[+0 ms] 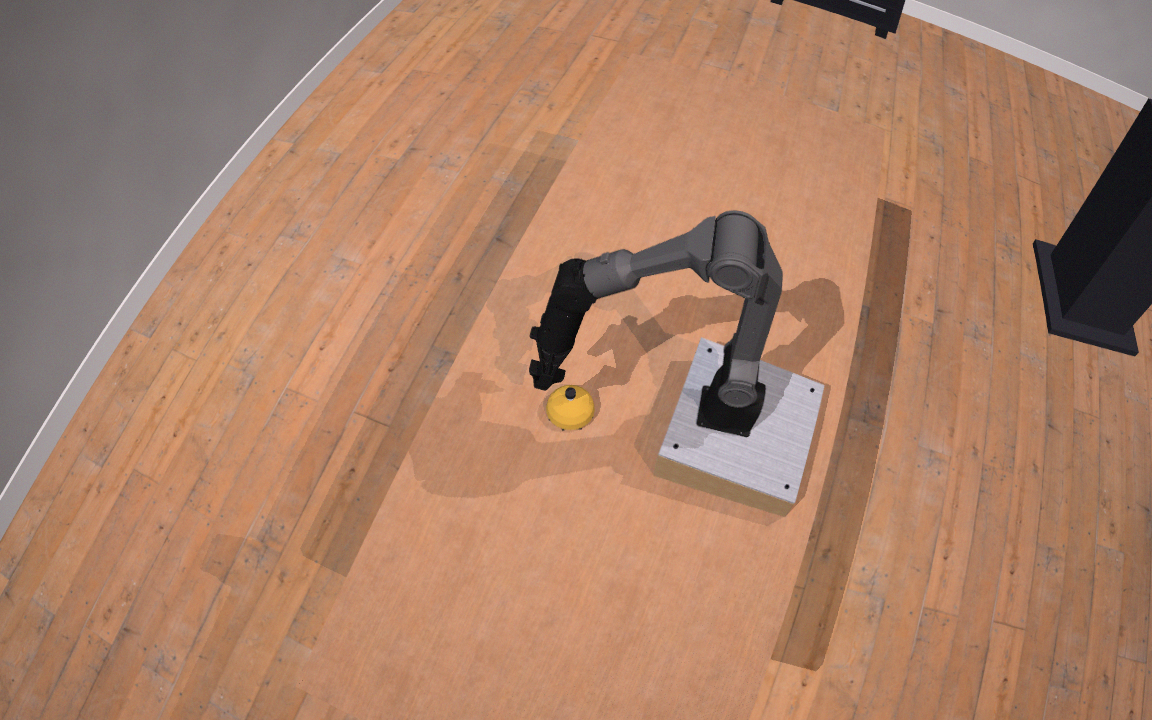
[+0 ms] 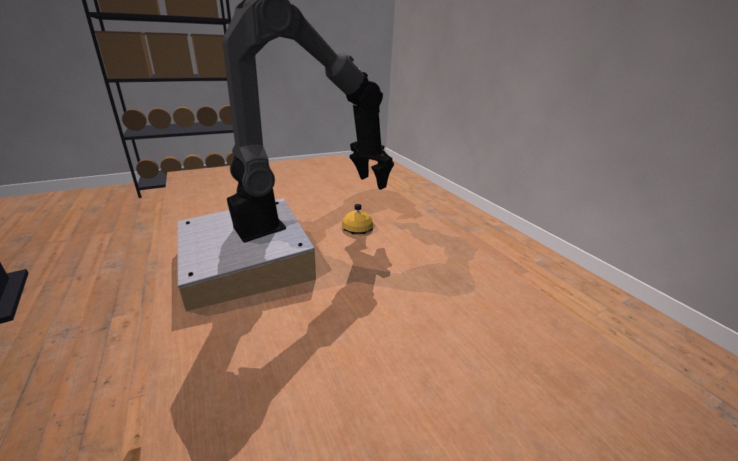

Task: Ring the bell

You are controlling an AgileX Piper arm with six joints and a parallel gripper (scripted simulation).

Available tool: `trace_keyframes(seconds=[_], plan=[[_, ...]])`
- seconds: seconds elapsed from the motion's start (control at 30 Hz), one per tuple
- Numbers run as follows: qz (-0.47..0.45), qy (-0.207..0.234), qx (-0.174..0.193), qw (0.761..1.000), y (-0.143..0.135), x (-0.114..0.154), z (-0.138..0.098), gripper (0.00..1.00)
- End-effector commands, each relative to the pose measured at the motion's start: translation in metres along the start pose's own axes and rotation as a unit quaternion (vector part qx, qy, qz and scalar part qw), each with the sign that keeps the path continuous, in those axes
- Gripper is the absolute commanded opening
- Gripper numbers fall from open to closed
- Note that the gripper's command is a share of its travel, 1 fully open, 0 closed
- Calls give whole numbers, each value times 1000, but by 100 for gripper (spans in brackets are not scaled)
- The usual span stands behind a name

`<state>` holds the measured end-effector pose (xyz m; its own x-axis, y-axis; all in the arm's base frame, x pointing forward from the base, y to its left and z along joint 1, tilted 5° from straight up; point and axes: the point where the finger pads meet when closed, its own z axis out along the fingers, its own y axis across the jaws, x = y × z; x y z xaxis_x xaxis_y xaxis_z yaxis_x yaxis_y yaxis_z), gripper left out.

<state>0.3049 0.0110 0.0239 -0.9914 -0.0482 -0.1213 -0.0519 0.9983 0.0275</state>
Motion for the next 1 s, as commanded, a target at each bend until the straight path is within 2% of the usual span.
trace_keyframes(seconds=[0.0,0.13,0.33,0.37,0.97], plan=[[24,33,9,999,4,12,-7,100],[63,81,24,994,6,32,-19,100],[77,99,31,992,6,40,-23,100],[76,99,31,992,6,39,-23,0],[76,99,31,992,6,39,-23,0]])
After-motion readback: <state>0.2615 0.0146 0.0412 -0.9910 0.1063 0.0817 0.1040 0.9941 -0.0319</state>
